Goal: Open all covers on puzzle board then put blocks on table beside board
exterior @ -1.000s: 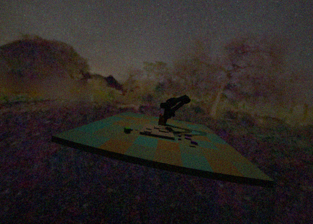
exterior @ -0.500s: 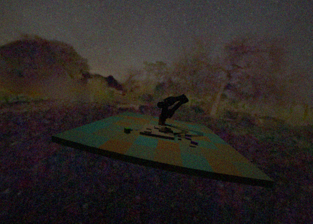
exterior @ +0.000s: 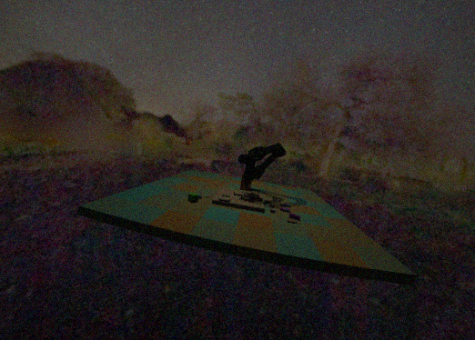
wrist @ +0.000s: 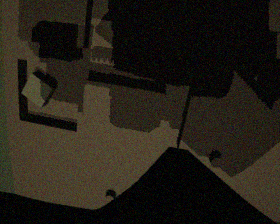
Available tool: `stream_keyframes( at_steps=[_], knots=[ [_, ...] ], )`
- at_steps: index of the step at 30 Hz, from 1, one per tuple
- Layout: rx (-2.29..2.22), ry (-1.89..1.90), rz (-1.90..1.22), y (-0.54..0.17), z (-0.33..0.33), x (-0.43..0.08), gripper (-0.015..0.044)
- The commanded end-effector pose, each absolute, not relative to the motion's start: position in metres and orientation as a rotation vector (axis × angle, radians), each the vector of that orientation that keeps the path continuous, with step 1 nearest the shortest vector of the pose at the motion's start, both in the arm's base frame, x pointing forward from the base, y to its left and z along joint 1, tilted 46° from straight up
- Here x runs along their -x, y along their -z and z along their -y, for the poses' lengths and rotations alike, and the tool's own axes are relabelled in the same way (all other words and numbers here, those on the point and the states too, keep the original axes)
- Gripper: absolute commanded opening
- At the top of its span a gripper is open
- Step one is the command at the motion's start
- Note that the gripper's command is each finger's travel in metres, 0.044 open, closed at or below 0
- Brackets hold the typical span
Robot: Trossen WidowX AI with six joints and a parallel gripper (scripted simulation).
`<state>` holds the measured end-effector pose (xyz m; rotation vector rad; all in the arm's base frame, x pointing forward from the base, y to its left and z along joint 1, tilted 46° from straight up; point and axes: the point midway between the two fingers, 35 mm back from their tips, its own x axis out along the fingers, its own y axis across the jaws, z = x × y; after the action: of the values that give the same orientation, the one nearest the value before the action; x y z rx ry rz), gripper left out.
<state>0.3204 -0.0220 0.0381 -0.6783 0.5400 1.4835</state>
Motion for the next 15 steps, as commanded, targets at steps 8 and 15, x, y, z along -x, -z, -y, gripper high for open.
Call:
stream_keyframes(
  at_steps=[8, 15],
  knots=[
    [0.669, -1.481, -0.541, -0.0354, 0.0183, -0.3210, 0.0000],
    [0.670, -1.481, -0.541, -0.0305, 0.0134, -0.3218, 0.0000]
  ],
)
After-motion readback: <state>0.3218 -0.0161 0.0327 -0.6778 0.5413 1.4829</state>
